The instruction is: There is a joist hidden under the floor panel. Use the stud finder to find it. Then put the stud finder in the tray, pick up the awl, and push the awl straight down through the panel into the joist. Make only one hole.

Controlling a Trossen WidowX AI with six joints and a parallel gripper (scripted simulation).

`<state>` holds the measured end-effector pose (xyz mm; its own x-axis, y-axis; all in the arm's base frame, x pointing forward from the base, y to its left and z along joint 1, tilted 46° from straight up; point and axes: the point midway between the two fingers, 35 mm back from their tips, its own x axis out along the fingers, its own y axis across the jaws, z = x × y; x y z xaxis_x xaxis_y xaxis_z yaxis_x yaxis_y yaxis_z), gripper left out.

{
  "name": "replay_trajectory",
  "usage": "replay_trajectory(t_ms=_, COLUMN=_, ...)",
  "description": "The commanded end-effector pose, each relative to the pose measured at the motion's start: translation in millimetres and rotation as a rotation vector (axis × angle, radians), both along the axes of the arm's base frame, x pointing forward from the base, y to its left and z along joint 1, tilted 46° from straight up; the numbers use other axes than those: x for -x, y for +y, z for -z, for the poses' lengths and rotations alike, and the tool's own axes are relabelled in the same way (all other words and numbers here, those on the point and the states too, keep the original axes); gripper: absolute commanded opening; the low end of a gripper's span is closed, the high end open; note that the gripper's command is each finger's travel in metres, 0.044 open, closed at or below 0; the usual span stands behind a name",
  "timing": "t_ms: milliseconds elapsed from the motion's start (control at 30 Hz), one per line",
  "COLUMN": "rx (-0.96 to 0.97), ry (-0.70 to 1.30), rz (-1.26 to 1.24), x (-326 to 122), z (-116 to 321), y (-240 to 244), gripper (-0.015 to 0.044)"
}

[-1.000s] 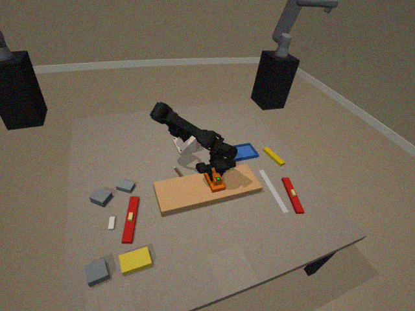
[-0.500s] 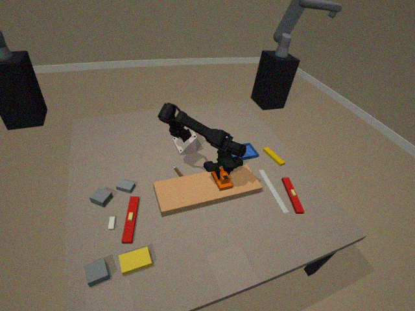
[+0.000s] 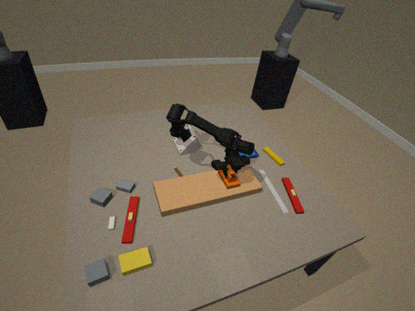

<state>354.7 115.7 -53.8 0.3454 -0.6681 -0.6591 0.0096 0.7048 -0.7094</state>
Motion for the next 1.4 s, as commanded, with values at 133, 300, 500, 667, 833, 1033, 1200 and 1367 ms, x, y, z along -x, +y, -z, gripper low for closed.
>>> replay_trajectory(t_ms=133, rx=-0.007, ry=0.001, rz=0.002, x=0, z=16, y=16, gripper=0.0)
replay_trajectory(t_ms=300, rx=-0.007, ry=0.001, rz=0.002, x=0, z=26, y=26, gripper=0.0)
replay_trajectory(t_ms=500, rx=-0.008, ry=0.001, rz=0.002, x=0, z=37, y=38, gripper=0.0)
replay_trajectory(t_ms=667, rx=-0.009, ry=0.0, rz=0.002, x=0, z=46, y=47, gripper=0.0)
replay_trajectory(t_ms=833, rx=-0.01, ry=0.0, rz=0.002, x=0, z=55, y=57, gripper=0.0)
replay_trajectory(t_ms=1033, rx=-0.011, ry=0.0, rz=0.002, x=0, z=62, y=64, gripper=0.0)
replay_trajectory(t_ms=1200, rx=-0.006, ry=0.0, rz=-0.002, x=0, z=58, y=61, gripper=0.0)
replay_trajectory(t_ms=1367, rx=-0.011, ry=0.0, rz=0.002, x=0, z=60, y=62, gripper=0.0)
